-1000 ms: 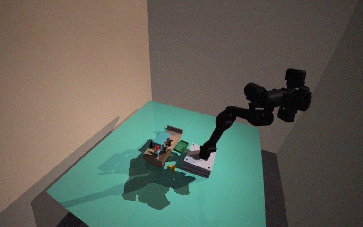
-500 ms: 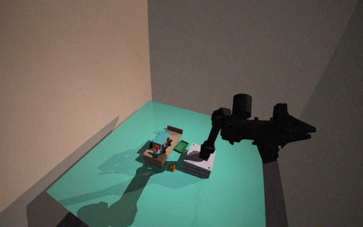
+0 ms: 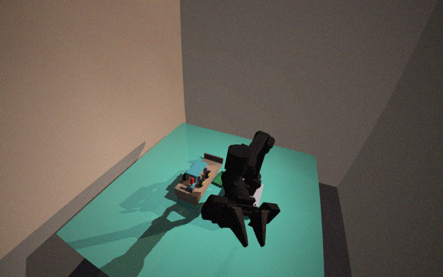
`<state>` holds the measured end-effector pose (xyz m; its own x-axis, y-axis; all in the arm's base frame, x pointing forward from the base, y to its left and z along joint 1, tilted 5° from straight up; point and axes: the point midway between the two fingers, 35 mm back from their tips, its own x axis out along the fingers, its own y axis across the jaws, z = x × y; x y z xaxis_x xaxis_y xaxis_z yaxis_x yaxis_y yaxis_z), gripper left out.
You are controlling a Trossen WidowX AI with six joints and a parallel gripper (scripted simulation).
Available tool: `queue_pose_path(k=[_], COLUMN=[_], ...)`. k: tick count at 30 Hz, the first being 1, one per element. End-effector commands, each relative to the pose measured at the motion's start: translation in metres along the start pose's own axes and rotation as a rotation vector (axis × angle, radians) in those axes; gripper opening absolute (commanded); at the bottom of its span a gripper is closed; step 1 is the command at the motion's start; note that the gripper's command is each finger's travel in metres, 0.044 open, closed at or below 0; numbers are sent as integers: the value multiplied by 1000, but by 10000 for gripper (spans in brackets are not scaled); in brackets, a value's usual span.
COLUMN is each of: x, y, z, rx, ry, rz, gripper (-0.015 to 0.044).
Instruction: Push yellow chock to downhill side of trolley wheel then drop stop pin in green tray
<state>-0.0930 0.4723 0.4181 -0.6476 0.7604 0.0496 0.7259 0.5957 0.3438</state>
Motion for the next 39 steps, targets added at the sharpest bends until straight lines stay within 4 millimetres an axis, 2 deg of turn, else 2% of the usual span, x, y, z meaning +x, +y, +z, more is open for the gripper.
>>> queue_pose_path(k=[1, 6, 10, 14, 18, 23, 28, 30, 34, 39], x=[-32, -89, -147, -211, -275, -350, -411, -418, -418, -418], y=[26, 46, 46, 30, 0, -54, -117, -127, -127, -133], z=[60, 145, 205, 254, 291, 318, 321, 320, 321, 339], rx=[85, 224, 341, 466, 601, 786, 981, 1008, 1008, 1008], ry=[-196, -475, -701, -925, -1146, -1412, -1645, -1675, -1675, -1675], rz=[121, 264, 361, 436, 484, 496, 447, 435, 435, 436], gripper=[190, 190, 190, 190, 190, 190, 190, 190, 190, 190])
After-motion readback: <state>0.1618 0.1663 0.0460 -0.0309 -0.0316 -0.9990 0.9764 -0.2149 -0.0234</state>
